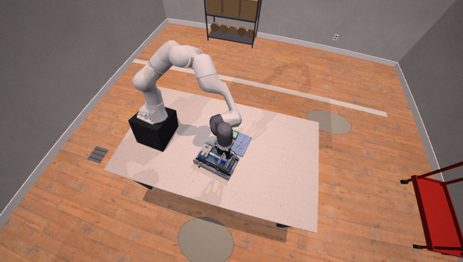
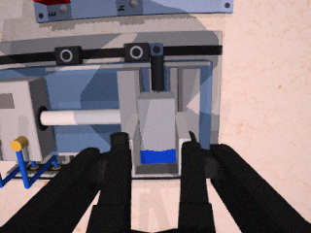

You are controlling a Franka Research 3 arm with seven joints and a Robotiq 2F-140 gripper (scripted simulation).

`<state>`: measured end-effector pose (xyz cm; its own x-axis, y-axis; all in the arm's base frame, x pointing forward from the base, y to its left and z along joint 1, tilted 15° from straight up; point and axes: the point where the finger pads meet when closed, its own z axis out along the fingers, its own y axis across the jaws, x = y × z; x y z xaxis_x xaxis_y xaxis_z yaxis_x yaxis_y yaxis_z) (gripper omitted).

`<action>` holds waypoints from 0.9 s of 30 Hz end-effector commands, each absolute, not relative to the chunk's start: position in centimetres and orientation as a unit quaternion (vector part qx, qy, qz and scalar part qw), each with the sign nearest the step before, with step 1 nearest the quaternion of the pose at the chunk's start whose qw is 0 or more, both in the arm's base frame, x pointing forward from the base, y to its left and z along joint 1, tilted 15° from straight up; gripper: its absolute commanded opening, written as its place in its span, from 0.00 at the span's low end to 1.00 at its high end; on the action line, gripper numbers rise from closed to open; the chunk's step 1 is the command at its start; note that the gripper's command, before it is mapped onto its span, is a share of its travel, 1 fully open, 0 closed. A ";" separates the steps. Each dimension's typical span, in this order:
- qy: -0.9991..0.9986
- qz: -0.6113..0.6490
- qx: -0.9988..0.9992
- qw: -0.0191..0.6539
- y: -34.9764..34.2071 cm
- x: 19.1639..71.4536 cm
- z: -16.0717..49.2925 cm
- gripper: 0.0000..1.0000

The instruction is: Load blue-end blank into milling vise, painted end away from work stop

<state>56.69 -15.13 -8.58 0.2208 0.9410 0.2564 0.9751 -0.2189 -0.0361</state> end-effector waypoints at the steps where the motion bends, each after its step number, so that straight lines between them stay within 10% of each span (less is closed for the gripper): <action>1: -0.618 -0.091 -0.776 0.093 -15.3 56.7 -8.6 0.00; 27: -0.618 -0.091 -0.776 0.093 -15.1 56.7 -8.8 0.00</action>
<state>56.68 -15.04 -8.75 0.2208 0.9411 0.2562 0.9751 -0.2189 -0.0363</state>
